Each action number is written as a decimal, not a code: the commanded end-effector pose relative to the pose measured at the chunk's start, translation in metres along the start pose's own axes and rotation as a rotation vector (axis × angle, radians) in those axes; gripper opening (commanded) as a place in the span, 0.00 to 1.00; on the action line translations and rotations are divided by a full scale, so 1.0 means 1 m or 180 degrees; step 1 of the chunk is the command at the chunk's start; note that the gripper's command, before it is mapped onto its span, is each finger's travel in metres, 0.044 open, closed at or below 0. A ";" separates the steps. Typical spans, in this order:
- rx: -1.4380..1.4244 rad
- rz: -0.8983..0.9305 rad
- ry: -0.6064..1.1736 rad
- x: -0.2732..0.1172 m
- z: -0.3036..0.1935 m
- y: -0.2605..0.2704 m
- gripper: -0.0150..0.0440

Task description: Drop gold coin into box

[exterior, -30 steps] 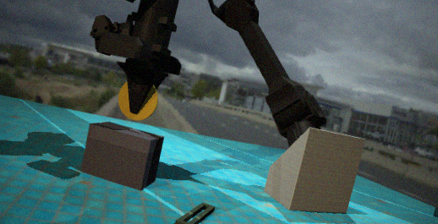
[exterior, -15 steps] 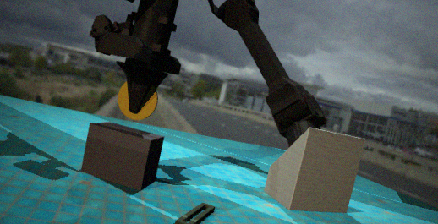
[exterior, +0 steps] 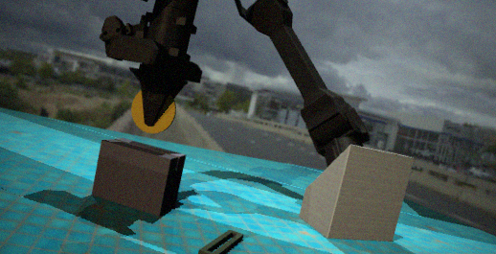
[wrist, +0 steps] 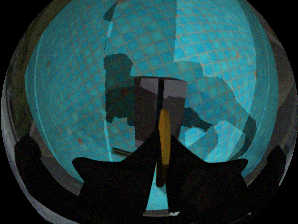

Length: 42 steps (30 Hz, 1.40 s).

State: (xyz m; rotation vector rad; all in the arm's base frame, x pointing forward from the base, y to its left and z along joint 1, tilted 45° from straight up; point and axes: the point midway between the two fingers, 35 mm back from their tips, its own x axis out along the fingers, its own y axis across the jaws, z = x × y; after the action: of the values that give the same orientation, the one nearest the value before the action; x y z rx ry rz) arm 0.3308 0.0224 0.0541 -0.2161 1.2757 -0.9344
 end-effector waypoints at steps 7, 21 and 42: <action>-0.0016 0.0005 -0.0014 0.000 0.002 0.001 0.25; 0.0005 0.0015 -0.0011 0.000 0.001 0.001 0.25; -0.0038 0.0014 -0.0011 0.008 -0.002 0.000 0.25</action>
State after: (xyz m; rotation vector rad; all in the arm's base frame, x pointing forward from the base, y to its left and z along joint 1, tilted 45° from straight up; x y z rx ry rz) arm 0.3308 0.0192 0.0500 -0.2137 1.2745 -0.9253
